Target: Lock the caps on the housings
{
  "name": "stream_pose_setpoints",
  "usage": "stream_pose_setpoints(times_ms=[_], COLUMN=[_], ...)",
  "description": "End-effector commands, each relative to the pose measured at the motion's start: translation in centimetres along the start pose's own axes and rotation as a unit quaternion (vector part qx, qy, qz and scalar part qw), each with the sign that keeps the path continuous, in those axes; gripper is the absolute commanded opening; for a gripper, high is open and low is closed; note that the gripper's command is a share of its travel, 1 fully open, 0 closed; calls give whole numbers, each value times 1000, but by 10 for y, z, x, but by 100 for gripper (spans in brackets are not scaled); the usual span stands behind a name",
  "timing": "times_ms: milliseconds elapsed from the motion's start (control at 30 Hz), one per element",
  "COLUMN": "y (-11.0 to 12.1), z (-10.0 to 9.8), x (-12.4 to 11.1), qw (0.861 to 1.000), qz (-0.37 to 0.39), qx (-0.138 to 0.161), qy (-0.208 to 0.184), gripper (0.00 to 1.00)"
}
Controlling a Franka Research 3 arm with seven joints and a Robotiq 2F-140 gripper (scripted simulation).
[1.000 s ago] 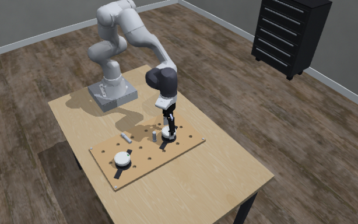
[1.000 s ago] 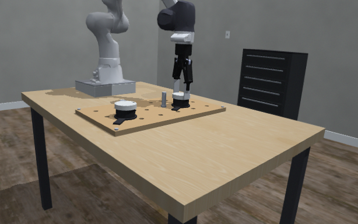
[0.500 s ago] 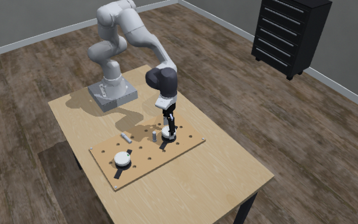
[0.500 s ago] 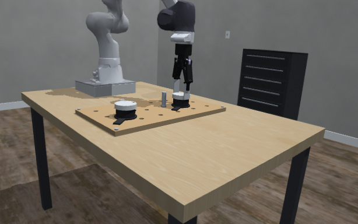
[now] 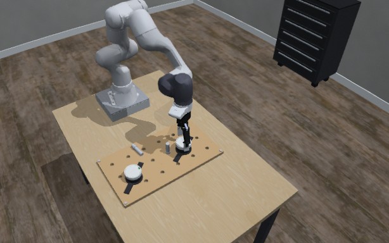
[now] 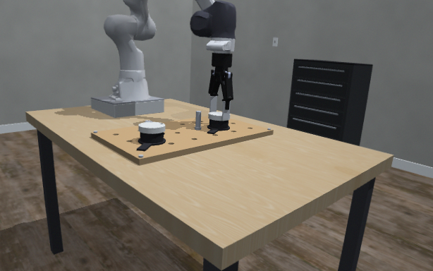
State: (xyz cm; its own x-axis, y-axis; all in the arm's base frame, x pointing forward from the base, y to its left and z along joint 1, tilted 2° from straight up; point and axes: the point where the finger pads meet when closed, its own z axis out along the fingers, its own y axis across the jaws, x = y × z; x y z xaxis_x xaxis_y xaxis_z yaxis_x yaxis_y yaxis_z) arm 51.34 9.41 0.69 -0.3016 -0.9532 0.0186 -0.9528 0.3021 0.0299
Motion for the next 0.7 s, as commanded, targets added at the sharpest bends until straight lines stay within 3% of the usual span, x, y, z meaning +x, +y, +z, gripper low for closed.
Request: stream_pose_setpoints(times_ms=[0, 667], y=[0, 0], z=[0, -24], x=[2, 2], qw=[1000, 1000], qz=[-1, -1], qx=[-1, -1], qy=[1, 1], gripper=[78, 78])
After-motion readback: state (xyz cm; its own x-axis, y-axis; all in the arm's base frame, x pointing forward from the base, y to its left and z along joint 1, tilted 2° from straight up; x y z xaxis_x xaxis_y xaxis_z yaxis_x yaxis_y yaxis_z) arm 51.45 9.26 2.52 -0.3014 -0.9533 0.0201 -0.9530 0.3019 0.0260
